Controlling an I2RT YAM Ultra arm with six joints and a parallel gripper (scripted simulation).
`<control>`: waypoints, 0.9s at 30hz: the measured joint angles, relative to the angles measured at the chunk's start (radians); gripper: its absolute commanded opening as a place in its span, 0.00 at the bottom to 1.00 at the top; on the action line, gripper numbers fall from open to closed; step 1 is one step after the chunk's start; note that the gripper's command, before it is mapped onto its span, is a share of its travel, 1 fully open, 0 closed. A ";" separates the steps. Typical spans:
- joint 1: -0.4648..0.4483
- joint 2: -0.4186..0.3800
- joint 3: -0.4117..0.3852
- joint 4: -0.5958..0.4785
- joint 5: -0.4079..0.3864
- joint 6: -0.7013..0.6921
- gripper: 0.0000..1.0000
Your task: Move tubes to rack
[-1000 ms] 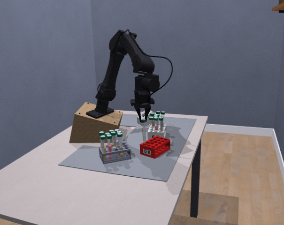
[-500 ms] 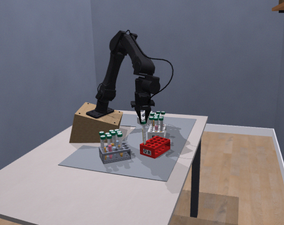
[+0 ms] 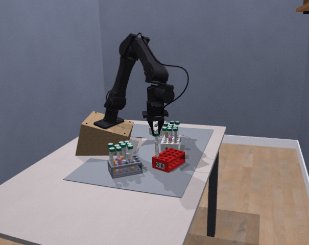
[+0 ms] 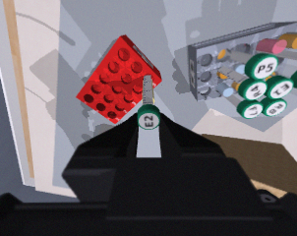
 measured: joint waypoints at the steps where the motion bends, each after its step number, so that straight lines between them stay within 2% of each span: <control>1: 0.002 0.000 -0.002 0.000 0.000 0.000 0.00; 27: 0.010 0.028 -0.015 0.042 0.005 0.011 0.00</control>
